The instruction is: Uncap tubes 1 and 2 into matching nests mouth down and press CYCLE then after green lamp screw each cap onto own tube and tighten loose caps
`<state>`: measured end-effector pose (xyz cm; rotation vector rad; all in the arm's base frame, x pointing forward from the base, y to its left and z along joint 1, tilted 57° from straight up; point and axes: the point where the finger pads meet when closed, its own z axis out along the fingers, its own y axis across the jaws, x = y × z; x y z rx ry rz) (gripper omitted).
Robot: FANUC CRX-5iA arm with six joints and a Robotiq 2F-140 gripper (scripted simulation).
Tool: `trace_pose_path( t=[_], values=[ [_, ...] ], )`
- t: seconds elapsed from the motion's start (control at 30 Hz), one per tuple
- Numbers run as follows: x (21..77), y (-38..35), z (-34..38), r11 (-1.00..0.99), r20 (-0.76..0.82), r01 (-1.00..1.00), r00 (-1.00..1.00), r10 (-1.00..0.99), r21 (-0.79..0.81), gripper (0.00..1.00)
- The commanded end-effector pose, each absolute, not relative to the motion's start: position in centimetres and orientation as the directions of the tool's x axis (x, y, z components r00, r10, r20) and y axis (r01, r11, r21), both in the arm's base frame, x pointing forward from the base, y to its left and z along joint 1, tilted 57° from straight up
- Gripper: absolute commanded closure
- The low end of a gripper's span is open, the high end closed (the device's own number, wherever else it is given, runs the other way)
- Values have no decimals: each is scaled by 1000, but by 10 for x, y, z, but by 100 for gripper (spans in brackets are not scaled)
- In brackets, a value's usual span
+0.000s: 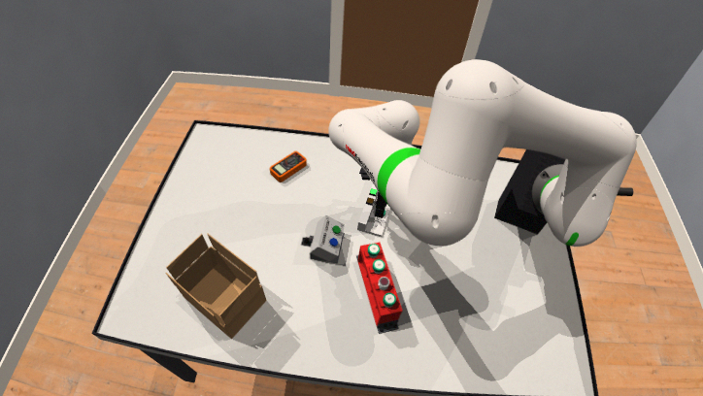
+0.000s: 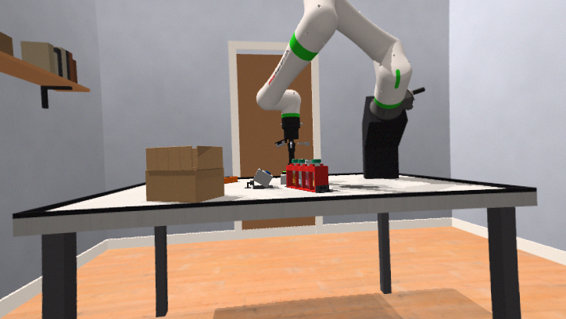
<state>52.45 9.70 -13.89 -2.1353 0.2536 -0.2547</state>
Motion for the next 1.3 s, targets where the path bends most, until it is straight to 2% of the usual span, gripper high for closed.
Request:
trace_pose_path(
  t=[0.0,0.93,0.97,1.27],
  values=[
    [526,97,-139,-540,86,-82,957,-279,-838,64],
    [528,105,-145,-540,86,-82,957,-279,-838,64],
    [528,105,-145,-540,86,-82,957,-279,-838,70],
    [528,105,-145,-540,86,-82,957,-279,-838,70]
  ],
)
